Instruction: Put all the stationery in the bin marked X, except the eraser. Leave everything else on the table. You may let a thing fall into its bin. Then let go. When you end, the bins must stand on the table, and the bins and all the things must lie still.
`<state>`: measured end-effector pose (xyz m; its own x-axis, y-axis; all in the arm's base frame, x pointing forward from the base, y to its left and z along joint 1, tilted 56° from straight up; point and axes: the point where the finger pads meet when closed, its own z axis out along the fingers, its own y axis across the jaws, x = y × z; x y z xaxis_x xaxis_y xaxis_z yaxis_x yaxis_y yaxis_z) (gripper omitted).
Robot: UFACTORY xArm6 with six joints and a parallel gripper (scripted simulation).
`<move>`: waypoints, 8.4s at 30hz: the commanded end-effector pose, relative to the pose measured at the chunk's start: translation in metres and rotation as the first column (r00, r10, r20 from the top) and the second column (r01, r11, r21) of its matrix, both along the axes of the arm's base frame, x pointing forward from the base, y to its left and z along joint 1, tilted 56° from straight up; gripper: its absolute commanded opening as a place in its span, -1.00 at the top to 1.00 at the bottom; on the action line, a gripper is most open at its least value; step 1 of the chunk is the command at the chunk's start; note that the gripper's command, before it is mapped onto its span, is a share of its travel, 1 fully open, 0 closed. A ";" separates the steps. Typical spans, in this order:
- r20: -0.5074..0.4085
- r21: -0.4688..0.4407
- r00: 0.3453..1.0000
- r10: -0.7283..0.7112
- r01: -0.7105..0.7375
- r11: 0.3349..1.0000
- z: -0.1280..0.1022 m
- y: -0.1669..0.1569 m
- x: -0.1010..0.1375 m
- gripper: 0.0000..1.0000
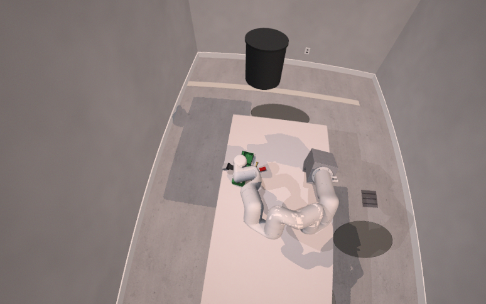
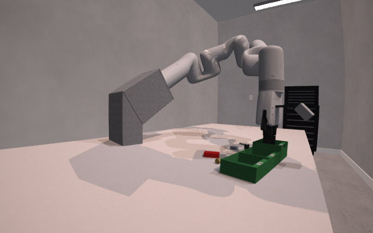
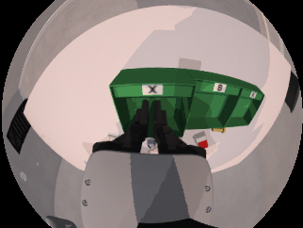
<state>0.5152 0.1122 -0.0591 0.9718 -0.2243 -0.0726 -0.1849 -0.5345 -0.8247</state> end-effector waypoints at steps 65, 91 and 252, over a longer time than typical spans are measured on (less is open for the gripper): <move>0.002 -0.001 1.000 -0.002 0.002 1.000 0.007 -0.011 -0.001 0.85; 0.002 -0.001 1.000 -0.002 0.002 1.000 0.062 -0.091 -0.015 0.85; 0.113 -0.025 0.991 0.077 -0.075 0.997 -0.005 0.044 -0.118 1.00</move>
